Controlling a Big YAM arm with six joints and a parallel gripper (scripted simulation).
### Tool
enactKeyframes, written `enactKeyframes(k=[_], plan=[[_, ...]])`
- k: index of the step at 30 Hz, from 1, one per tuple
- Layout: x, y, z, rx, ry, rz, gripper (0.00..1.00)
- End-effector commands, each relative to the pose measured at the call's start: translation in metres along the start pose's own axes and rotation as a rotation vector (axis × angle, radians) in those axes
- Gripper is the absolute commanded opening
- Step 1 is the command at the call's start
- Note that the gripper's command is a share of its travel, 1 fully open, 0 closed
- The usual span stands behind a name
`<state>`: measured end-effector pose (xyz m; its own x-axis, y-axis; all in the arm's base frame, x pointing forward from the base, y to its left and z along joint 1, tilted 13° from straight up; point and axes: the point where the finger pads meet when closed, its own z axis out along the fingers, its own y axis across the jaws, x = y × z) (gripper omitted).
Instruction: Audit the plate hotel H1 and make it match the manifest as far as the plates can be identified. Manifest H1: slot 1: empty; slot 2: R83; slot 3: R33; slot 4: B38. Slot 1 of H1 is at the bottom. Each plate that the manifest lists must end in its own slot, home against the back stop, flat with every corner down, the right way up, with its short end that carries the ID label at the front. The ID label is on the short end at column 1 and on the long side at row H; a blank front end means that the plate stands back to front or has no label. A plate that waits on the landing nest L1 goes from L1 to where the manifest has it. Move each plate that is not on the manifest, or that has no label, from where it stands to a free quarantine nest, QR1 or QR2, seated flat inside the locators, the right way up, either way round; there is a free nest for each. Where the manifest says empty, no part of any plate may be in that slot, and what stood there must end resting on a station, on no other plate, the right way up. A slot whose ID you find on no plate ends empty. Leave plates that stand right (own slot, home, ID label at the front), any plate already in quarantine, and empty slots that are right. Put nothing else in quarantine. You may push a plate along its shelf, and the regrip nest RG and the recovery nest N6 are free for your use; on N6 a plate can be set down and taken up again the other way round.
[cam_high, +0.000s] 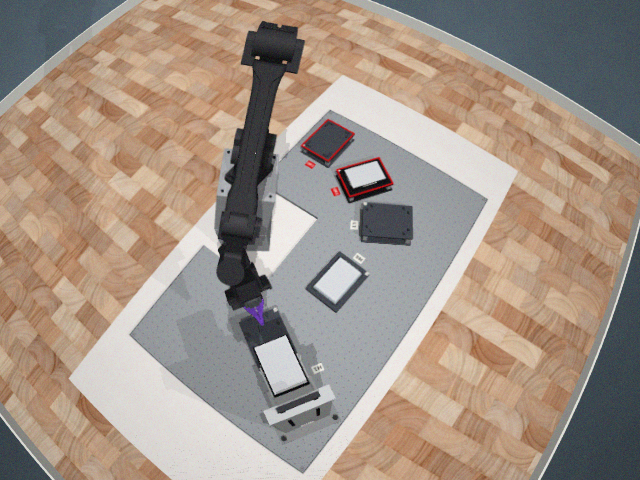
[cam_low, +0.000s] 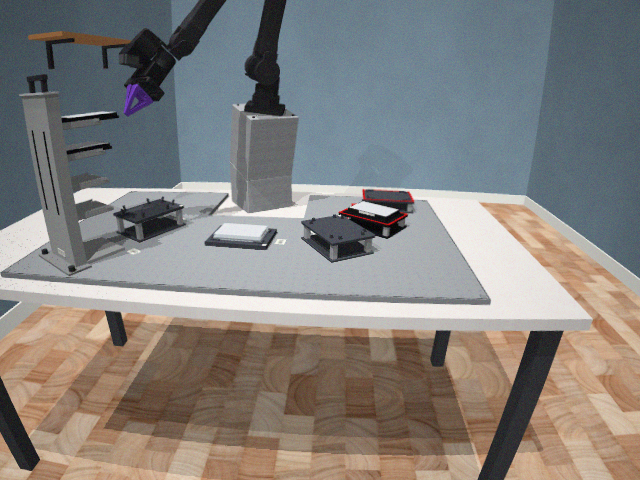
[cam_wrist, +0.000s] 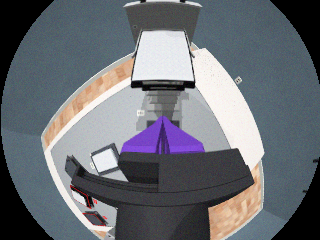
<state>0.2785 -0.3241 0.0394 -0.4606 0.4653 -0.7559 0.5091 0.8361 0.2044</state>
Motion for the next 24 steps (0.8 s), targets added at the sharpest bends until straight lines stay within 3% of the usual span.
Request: enactKeyframes(k=[1,24], plan=[[-0.033,-0.008,0.005,0.012,-0.058,-0.023,0.00],[-0.042,-0.006,0.014,0.010,-0.057,-0.023,0.00]])
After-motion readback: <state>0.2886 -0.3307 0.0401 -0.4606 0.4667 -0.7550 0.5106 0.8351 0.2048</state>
